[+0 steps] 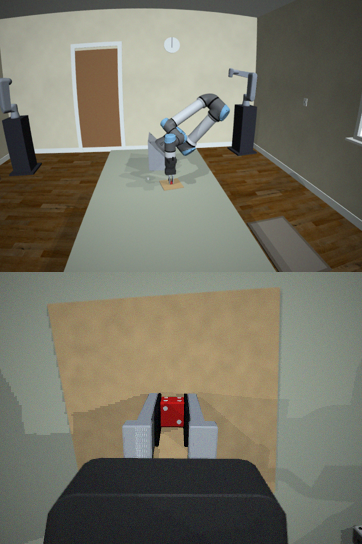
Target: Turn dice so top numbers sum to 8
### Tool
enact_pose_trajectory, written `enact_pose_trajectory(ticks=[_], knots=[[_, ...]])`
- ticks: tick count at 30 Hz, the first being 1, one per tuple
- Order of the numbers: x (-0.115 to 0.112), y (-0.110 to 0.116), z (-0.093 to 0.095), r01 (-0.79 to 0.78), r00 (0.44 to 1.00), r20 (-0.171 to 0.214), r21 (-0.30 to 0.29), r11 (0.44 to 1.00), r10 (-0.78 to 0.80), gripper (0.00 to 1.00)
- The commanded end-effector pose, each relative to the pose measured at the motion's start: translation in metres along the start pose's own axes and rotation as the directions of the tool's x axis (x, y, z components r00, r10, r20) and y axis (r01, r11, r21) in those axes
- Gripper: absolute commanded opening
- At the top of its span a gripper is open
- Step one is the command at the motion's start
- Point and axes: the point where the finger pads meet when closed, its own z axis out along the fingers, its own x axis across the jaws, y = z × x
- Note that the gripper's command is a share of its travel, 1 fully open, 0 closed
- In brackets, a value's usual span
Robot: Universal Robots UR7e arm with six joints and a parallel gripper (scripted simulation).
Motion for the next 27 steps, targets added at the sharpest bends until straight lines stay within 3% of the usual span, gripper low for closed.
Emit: enact_pose_trajectory(ticks=[1,12,13,15,19,21,22,24,25,27], knots=[[-0.0011,0.0017,0.002,-0.002,1.0,0.003,-0.002,1.0,0.002,0.34],[-0.0011,0.0017,0.002,-0.002,1.0,0.003,-0.002,1.0,0.002,0.34],[-0.0011,0.0017,0.002,-0.002,1.0,0.003,-0.002,1.0,0.002,0.4],[-0.0011,0.0017,0.002,-0.002,1.0,0.003,-0.002,1.0,0.002,0.4],[-0.0011,0.0017,0.002,-0.002,1.0,0.003,-0.002,1.0,0.002,0.52],[-0.0011,0.0017,0.002,-0.002,1.0,0.003,-0.002,1.0,0.002,0.52],[-0.0011,0.0017,0.002,-0.002,1.0,0.003,-0.002,1.0,0.002,0.58],[-0.0011,0.0017,0.002,-0.002,1.0,0.003,-0.002,1.0,0.002,0.58],[-0.0011,0.0017,0.002,-0.002,1.0,0.003,-0.002,1.0,0.002,0.64],[-0.0011,0.0017,0.002,-0.002,1.0,0.003,-0.002,1.0,0.002,0.64]])
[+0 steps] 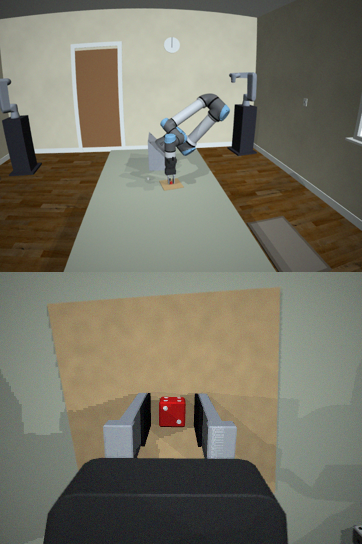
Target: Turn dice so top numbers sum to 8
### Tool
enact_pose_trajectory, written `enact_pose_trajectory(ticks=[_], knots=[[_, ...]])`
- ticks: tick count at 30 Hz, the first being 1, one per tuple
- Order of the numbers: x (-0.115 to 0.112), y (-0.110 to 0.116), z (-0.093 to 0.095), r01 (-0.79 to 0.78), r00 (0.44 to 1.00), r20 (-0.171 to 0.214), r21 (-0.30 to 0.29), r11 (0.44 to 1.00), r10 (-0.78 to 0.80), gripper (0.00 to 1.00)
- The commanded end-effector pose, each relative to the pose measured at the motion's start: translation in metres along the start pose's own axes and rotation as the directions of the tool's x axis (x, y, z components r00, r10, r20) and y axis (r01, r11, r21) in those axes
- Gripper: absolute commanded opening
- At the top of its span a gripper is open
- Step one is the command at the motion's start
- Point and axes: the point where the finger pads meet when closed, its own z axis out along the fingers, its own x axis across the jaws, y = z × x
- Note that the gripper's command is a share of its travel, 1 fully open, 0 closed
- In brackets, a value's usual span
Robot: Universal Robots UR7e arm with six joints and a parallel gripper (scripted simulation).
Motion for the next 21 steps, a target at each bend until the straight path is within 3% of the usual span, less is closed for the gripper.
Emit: enact_pose_trajectory(ticks=[1,12,21], knots=[[-0.001,0.002,0.002,-0.002,1.0,0.003,-0.002,1.0,0.002,0.64],[-0.001,0.002,0.001,-0.002,1.0,0.003,-0.002,1.0,0.002,0.64],[-0.001,0.002,-0.018,-0.002,1.0,0.003,-0.002,1.0,0.002,0.64]])
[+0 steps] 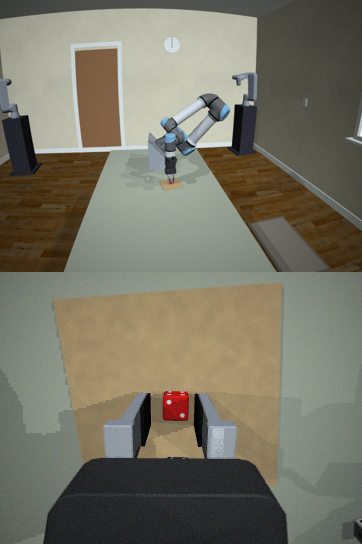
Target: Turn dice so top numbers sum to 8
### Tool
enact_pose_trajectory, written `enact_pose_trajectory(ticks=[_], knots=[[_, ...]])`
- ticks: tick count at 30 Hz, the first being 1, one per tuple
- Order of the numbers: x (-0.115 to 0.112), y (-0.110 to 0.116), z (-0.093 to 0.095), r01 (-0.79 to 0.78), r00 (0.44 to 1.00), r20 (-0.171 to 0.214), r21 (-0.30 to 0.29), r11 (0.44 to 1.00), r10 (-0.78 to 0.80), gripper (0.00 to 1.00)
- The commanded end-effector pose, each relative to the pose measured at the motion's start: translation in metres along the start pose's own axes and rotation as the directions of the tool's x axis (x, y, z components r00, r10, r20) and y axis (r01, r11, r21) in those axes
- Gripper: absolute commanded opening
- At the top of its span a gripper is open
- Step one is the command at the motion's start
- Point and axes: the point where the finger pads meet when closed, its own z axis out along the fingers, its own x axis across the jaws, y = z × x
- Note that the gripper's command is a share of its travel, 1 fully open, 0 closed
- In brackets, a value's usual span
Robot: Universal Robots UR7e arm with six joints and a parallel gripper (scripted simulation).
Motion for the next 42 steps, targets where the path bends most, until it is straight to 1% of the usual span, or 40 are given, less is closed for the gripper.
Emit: enact_pose_trajectory(ticks=[1,9,13,22,23,42], knots=[[0.001,-0.001,-0.019,0.002,1.0,-0.002,0.002,1.0,-0.002,0.64],[0.001,-0.001,-0.061,0.002,1.0,-0.002,0.002,1.0,-0.002,0.64],[0.001,-0.001,-0.076,0.002,1.0,-0.002,0.002,1.0,-0.002,0.64],[0.001,-0.001,-0.084,0.002,1.0,-0.002,0.002,1.0,-0.002,0.64],[0.001,-0.001,-0.084,0.002,1.0,-0.002,0.002,1.0,-0.002,1.0],[0.001,-0.001,-0.084,0.002,1.0,-0.002,0.002,1.0,-0.002,1.0]])
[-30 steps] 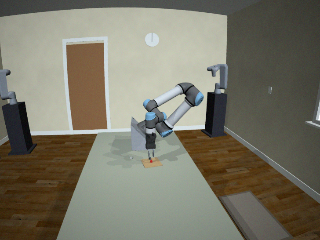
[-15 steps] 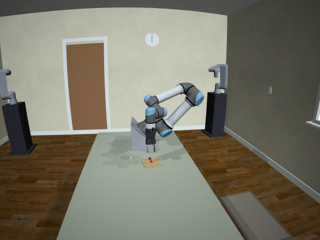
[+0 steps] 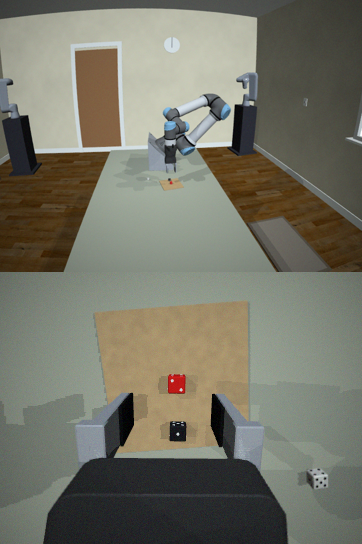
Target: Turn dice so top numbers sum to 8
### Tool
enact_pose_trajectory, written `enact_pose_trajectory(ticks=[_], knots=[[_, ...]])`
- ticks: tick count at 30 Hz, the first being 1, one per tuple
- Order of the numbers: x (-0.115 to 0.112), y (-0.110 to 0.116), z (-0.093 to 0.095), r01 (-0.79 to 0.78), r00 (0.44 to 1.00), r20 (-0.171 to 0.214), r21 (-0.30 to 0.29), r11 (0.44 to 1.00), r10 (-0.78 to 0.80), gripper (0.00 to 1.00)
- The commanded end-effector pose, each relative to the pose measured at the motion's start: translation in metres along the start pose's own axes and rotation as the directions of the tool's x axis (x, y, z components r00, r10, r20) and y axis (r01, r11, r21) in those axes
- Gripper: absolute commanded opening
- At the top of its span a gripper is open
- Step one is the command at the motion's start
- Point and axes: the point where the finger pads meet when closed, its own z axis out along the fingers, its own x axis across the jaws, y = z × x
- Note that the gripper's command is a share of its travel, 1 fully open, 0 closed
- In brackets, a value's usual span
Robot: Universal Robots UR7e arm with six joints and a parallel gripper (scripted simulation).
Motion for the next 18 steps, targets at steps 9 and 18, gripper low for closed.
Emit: enact_pose_trajectory(ticks=[9,18], knots=[[0.028,0.008,-0.003,0.022,1.0,-0.01,0.003,1.0,-0.022,1.0],[0.106,0.054,0.005,0.095,0.995,-0.014,0.001,0.995,-0.095,1.0]])
